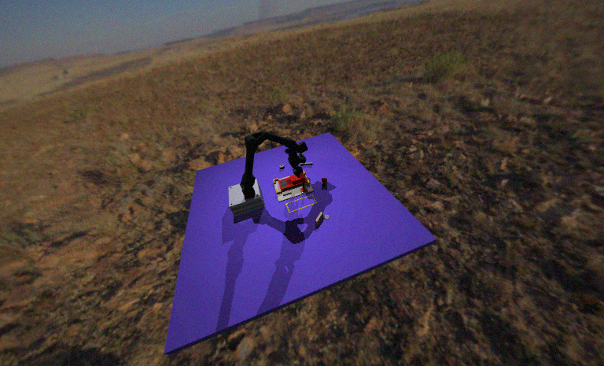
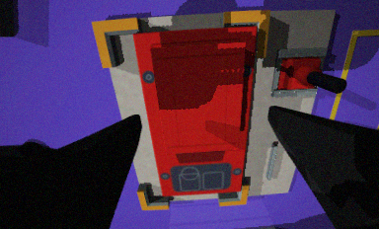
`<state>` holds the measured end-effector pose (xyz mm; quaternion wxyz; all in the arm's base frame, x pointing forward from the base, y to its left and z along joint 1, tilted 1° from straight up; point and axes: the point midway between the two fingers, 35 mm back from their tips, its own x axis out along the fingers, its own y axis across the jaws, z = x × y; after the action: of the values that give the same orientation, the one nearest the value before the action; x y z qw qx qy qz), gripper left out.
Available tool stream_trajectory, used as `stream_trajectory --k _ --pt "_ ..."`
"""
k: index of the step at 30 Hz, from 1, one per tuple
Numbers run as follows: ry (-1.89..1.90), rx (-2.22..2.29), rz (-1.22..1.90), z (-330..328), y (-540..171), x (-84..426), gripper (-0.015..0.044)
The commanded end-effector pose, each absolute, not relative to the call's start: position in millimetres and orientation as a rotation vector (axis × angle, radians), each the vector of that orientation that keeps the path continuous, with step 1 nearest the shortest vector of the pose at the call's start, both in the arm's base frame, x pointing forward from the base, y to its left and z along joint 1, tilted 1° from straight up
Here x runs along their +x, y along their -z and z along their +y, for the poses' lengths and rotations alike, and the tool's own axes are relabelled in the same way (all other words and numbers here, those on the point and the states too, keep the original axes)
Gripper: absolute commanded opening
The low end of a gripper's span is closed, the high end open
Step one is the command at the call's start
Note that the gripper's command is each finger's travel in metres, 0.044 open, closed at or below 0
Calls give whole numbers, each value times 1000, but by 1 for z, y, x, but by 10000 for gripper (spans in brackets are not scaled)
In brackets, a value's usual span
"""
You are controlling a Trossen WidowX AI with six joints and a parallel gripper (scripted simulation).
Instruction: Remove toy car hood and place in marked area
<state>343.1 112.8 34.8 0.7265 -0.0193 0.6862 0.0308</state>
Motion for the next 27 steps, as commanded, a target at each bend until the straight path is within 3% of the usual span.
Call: stream_trajectory --k 1,27 --pt "-72 -43 1520 113 -30 342 440" --pt "-72 -43 1521 114 -10 342 440"
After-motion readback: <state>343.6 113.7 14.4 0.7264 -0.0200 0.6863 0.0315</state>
